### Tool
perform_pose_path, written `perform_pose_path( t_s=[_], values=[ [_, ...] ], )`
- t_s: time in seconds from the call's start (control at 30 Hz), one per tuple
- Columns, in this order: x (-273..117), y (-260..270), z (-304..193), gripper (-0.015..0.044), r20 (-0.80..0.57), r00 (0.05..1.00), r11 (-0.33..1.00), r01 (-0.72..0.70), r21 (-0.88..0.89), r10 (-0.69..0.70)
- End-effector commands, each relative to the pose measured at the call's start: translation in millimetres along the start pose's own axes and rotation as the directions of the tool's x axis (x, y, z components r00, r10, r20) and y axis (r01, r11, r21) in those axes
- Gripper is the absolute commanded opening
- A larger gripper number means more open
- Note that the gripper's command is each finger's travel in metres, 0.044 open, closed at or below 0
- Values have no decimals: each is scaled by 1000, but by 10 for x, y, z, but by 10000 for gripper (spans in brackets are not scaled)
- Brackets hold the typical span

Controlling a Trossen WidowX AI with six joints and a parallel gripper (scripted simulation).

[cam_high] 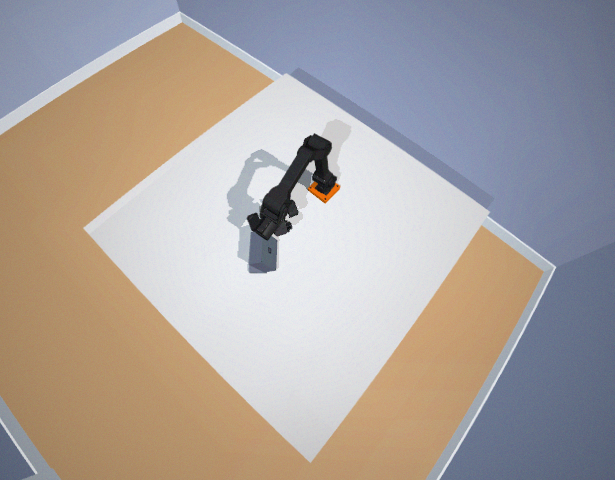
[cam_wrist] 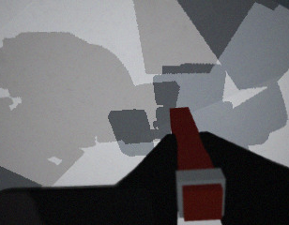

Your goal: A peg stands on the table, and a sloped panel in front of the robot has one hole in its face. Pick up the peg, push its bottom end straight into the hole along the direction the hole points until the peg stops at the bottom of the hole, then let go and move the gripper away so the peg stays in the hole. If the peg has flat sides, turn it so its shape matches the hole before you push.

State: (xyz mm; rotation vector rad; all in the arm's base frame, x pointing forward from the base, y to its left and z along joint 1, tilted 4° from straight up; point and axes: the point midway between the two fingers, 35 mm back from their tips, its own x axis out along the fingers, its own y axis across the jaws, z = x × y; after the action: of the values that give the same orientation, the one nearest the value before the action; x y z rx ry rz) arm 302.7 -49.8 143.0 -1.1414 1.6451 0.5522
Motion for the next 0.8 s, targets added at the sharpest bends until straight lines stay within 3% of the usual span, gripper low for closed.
perform_pose_path(
  t_s=[0.0,0.77],
  values=[
    [-18,4,33,0,-17,1000,999,13,-31,-13],
    [-113,54,233,0,-91,991,982,79,-173,-96]
  ],
)
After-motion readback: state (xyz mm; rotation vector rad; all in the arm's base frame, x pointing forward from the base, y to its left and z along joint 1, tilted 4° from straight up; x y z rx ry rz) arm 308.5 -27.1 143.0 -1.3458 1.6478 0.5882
